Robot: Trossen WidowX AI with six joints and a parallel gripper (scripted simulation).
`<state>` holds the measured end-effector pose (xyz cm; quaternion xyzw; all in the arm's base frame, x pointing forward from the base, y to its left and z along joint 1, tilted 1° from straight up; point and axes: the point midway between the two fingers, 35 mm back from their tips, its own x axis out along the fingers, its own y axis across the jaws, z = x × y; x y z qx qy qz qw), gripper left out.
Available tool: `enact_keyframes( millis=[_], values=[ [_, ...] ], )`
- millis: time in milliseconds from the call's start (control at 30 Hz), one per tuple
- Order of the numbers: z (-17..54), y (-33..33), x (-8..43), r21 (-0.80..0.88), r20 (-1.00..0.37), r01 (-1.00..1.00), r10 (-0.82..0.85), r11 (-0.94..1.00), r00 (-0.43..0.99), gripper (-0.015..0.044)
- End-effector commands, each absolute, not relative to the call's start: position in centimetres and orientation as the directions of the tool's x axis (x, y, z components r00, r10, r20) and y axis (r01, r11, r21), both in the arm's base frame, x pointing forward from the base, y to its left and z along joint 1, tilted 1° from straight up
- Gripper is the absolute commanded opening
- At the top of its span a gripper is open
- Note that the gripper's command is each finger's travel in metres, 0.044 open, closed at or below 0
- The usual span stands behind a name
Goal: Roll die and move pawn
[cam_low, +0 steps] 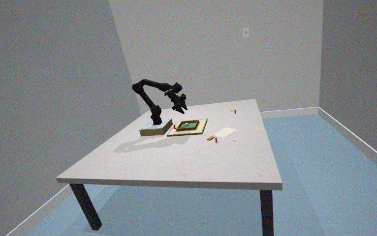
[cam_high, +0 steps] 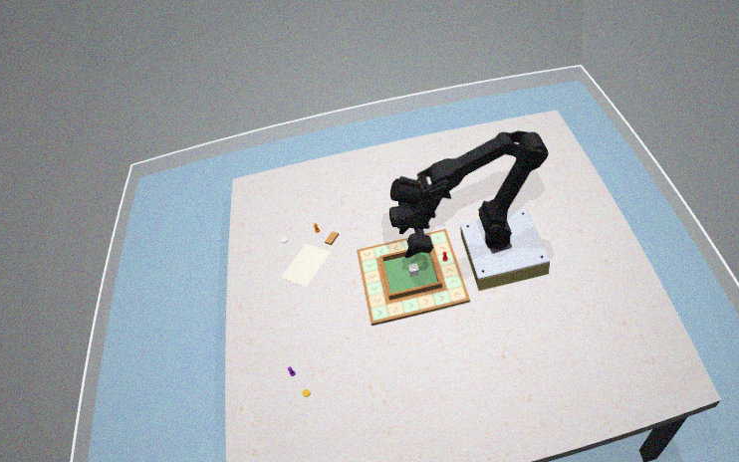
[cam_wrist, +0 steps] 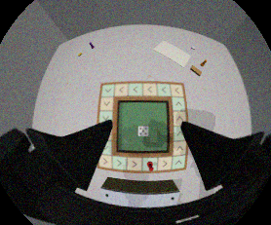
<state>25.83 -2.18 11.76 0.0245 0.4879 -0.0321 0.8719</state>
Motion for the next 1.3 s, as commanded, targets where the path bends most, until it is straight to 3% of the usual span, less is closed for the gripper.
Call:
enact_keyframes(
  millis=[0, 233, 367, 667, 1267],
  values=[
    [10.7, -2.3, 26.3, 0.009, -0.939, 0.084, -0.02, 0.996, 0.342, 0.044],
    [8.9, -2.3, 27.0, 0.009, -0.998, 0.083, 0.003, 0.997, 0.065, 0.044],
    [9.2, -2.3, 26.9, 0.013, -0.991, 0.084, 0.002, 0.996, 0.132, 0.044],
    [5.8, -3.7, 16.6, 0.016, -0.999, 0.399, 0.003, 0.917, 0.033, 0.0204],
    [3.9, -3.9, 15.9, 0.014, -1.0, 0.425, 0.004, 0.905, 0.025, 0.02]
  ],
)
